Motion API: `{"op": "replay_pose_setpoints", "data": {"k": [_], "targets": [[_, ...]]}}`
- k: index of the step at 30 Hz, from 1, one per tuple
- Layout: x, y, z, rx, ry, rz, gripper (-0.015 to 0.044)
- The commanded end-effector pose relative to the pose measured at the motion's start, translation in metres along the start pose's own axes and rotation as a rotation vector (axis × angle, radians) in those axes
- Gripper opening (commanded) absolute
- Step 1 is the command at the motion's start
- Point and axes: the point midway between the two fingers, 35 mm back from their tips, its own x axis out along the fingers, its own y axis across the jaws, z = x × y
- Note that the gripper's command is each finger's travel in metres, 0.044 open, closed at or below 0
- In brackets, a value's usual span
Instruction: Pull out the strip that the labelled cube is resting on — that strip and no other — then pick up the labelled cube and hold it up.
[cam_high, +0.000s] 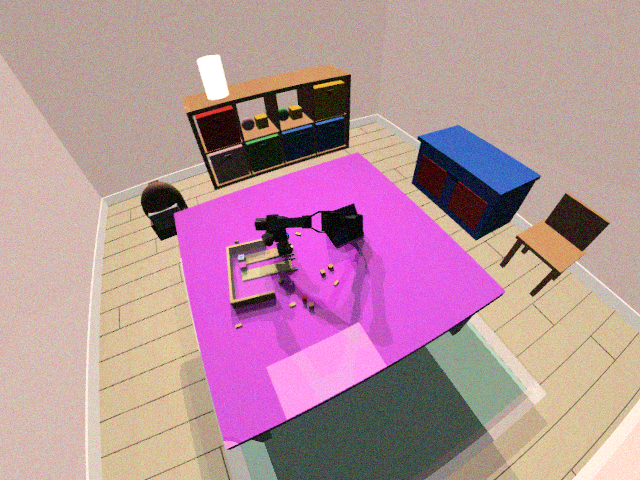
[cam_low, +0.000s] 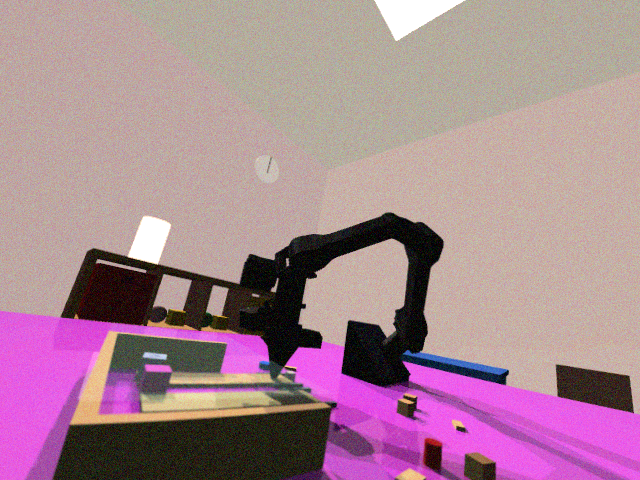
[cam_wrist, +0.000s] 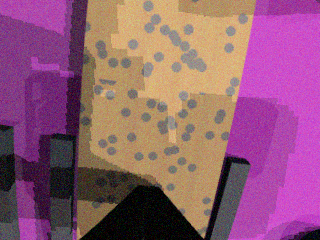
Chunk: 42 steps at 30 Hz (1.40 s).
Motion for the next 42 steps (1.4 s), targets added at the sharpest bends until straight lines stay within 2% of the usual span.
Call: {"op": "replay_pose_setpoints", "data": {"k": [1, 29, 42], "targets": [[0.001, 0.0, 0.0, 0.003, -0.002, 0.003, 0.0], [0.003, 0.0, 0.0, 0.003, -0.002, 0.003, 0.0], [0.004, 0.0, -0.019, 0.003, -0.001, 0.003, 0.0]]}}
